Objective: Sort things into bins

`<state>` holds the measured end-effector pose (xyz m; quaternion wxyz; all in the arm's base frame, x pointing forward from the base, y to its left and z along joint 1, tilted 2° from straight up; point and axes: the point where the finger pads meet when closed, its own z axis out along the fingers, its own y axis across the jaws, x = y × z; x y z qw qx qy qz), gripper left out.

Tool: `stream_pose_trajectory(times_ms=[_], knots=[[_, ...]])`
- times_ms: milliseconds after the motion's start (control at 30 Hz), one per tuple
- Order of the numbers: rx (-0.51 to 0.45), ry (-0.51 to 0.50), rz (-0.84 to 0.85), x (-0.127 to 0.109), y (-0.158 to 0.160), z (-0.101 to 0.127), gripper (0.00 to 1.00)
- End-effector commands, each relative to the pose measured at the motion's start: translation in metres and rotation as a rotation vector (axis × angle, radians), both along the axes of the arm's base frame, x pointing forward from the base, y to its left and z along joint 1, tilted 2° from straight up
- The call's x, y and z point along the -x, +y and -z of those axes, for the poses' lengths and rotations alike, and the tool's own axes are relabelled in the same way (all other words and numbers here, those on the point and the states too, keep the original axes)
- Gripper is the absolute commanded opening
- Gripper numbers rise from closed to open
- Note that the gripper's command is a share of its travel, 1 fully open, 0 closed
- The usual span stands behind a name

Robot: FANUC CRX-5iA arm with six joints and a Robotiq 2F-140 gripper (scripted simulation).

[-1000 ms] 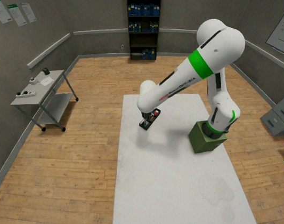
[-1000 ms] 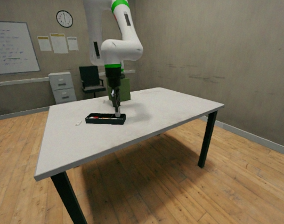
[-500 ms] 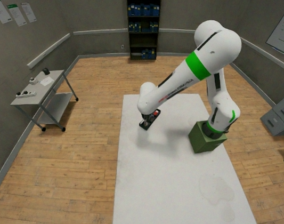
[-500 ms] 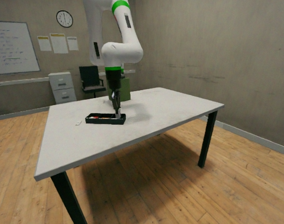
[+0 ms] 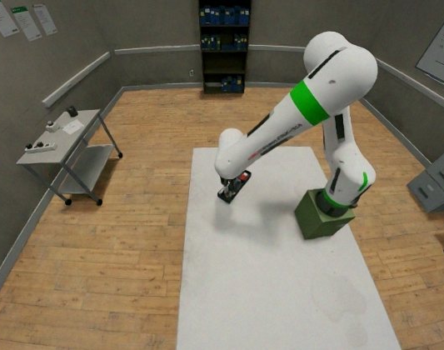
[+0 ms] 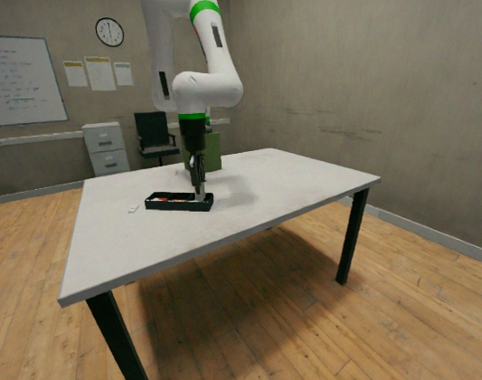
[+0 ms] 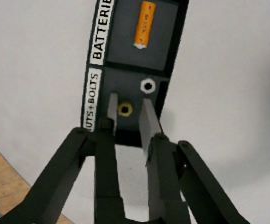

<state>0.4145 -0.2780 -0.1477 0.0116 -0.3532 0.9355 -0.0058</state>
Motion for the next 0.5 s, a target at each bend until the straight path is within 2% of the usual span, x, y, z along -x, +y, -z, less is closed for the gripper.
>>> stream_pose_trajectory(times_ms=[0, 467], knots=[[0.0, 0.0, 0.0, 0.0, 0.0, 0.0, 0.27], [0.0, 0.0, 0.0, 0.0, 0.0, -0.012, 0.27]])
